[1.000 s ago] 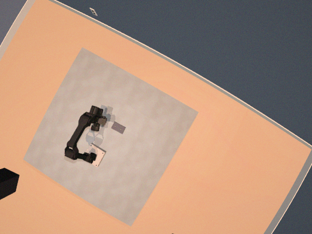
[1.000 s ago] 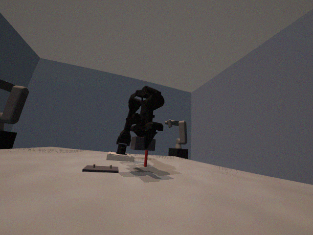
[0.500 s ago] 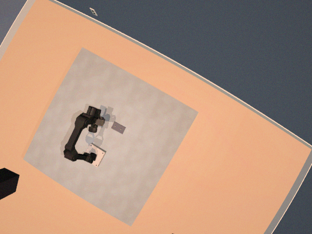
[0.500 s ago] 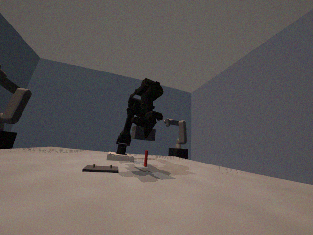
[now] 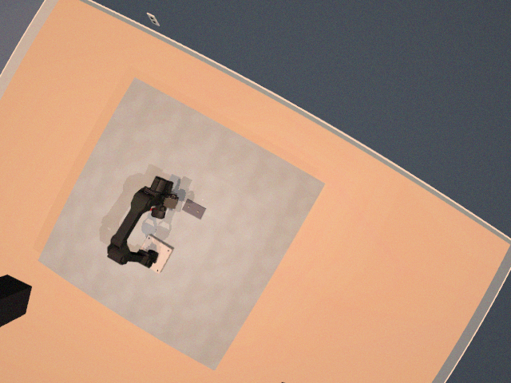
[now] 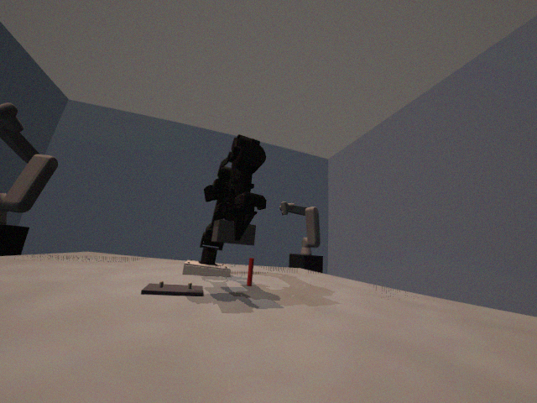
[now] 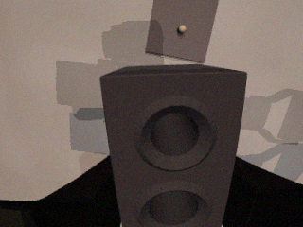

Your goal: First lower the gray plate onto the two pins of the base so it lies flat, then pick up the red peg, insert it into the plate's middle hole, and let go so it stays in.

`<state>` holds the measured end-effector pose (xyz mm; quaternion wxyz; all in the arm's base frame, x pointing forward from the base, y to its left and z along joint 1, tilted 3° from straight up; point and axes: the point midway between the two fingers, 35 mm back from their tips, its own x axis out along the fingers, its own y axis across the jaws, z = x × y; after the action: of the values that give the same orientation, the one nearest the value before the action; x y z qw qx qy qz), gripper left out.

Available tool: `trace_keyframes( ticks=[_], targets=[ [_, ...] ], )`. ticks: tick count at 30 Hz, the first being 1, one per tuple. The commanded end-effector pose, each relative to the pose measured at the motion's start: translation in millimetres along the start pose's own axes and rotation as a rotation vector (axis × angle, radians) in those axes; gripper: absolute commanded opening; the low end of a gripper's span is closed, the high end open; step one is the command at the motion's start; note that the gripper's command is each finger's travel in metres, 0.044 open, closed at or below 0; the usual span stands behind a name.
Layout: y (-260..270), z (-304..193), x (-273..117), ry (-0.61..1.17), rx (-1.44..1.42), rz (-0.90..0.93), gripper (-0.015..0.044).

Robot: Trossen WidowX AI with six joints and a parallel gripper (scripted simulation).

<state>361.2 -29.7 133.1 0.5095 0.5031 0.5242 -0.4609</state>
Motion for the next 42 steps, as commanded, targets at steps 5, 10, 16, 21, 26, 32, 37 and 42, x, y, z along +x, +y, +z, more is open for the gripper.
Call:
trace_keyframes(
  ticks=[5, 10, 16, 21, 26, 32, 37, 42],
  targets=[
    [-3, 26, 14, -0.006, 0.045, 0.0, 0.0],
    [-7, 40, 22, -0.007, 0.072, 0.0, 0.0],
    [-11, 57, 31, -0.009, 0.105, 0.0, 0.0],
    [-16, 71, 39, -0.01, 0.132, 0.0, 0.0],
    [-22, 84, 47, -0.01, 0.159, -0.001, 0.0],
    [-29, 100, 56, -0.011, 0.191, -0.001, 0.0],
    [-35, 111, 63, -0.012, 0.214, -0.001, 0.0],
    [-35, 111, 63, -0.012, 0.215, -0.001, 0.0]
  ],
)
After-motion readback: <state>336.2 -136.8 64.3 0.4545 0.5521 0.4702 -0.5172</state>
